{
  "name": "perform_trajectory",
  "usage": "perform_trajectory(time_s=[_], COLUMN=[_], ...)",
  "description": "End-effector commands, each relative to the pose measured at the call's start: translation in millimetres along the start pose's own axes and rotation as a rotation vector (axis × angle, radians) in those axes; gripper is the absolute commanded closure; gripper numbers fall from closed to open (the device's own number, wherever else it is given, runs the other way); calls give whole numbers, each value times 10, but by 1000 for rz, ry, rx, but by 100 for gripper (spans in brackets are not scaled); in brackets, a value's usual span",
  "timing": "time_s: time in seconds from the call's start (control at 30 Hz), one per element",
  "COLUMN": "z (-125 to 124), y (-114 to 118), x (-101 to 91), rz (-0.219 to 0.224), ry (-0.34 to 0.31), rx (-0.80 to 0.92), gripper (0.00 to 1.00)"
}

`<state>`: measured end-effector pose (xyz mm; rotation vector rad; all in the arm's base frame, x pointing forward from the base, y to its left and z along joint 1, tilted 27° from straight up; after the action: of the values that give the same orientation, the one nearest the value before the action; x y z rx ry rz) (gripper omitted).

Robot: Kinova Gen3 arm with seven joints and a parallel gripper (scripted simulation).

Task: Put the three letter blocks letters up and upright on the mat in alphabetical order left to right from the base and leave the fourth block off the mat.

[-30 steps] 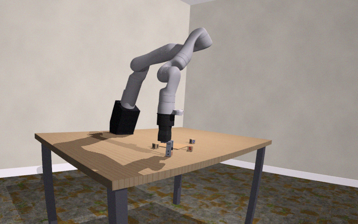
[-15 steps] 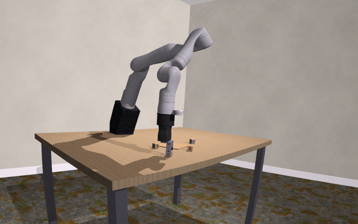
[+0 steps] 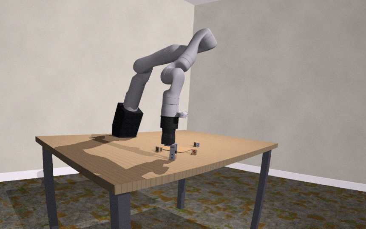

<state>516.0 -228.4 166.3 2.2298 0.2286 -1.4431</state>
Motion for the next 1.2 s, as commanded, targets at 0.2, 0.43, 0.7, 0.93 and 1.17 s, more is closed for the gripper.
perform_trajectory(time_s=[0.2,0.43,0.7,0.93,1.17], z=[25,26,13,14,14], y=[1,1,14,14,14], x=[-176,-596,-899,-989,-989], rz=[2,2,5,5,5], ry=[-3,-3,-1,-1,-1], rx=[-1,-1,-3,-3,-3], gripper=[51,51,51,51,51])
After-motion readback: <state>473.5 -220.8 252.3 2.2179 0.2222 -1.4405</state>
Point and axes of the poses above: the point where the finger pads meet when closed, its own x axis out along the fingers, its own y axis across the jaws, z = x × y, the point moved 7 cm from there along -x, back along the fingers, and after that the axes turned 3 degrees about -x, right-handed, at the moved point
